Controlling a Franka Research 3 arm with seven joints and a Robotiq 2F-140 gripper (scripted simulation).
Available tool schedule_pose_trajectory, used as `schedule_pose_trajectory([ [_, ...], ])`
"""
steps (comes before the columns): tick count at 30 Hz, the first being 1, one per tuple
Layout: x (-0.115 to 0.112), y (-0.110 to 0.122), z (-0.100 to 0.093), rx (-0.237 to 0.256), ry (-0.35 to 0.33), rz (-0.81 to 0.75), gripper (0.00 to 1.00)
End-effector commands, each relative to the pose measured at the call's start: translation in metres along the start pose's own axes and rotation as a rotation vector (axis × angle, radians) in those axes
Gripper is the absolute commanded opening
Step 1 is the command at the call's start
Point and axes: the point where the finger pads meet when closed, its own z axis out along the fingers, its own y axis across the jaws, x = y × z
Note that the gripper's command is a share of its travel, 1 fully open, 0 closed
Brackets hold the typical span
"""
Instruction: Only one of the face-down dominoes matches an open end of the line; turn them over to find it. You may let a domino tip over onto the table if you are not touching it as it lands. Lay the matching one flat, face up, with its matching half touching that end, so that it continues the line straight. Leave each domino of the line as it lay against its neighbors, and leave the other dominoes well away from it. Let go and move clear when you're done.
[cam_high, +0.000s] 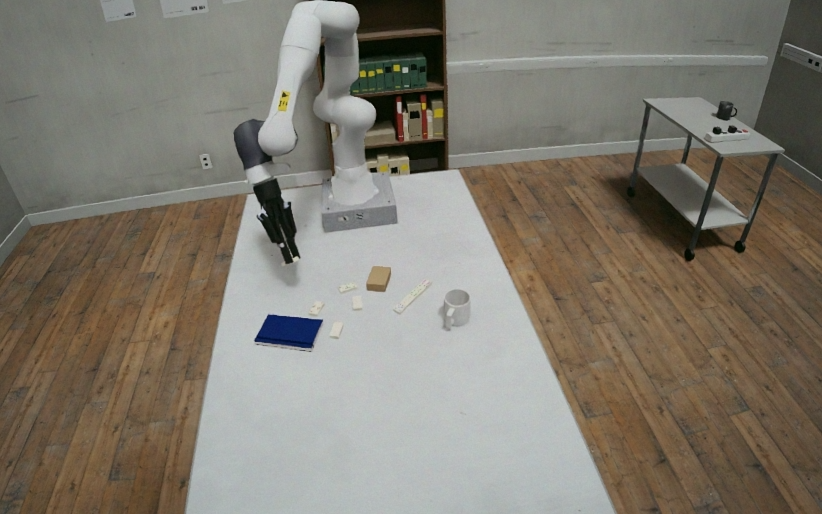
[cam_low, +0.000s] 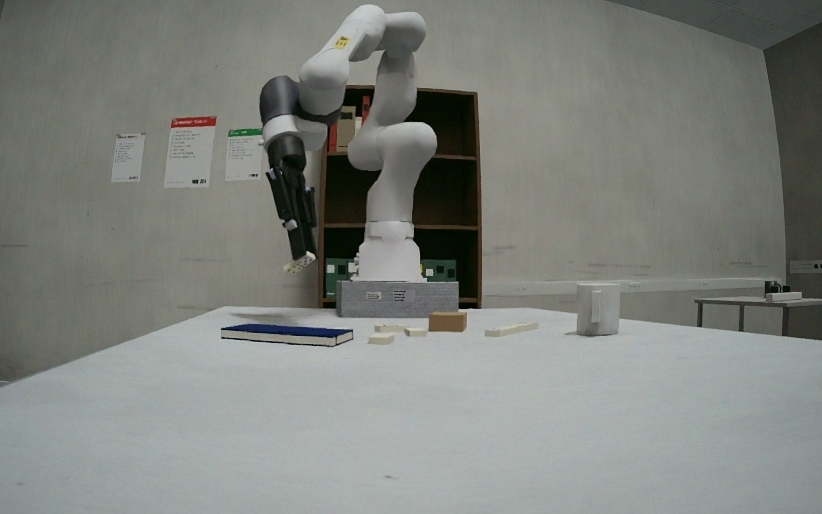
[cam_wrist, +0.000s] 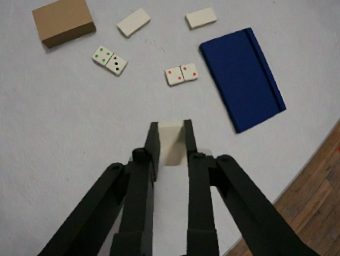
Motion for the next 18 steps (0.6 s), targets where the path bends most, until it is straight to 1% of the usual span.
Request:
schedule_pose_trajectory([
  [1, 0.0023, -0.0085, 0.0025, -0.134, 0.204, 0.135, 0.23],
  [3, 0.0009, -0.0099, 0.0033, -0.175, 0.263, 0.253, 0.23],
  [5, 0.0009, -0.0099, 0.0033, -0.175, 0.263, 0.253, 0.23],
  [6, -0.0001, -0.0105, 0.0036, -0.226, 0.341, 0.375, 0.23],
  [11, -0.0030, -0.0098, 0.0008, -0.341, 0.511, 0.604, 0.23],
  [14, -0.0032, -0.0098, 0.0006, -0.413, 0.621, 0.693, 0.23],
  [18, -0.0032, -0.0098, 0.0006, -0.491, 0.740, 0.734, 0.23],
])
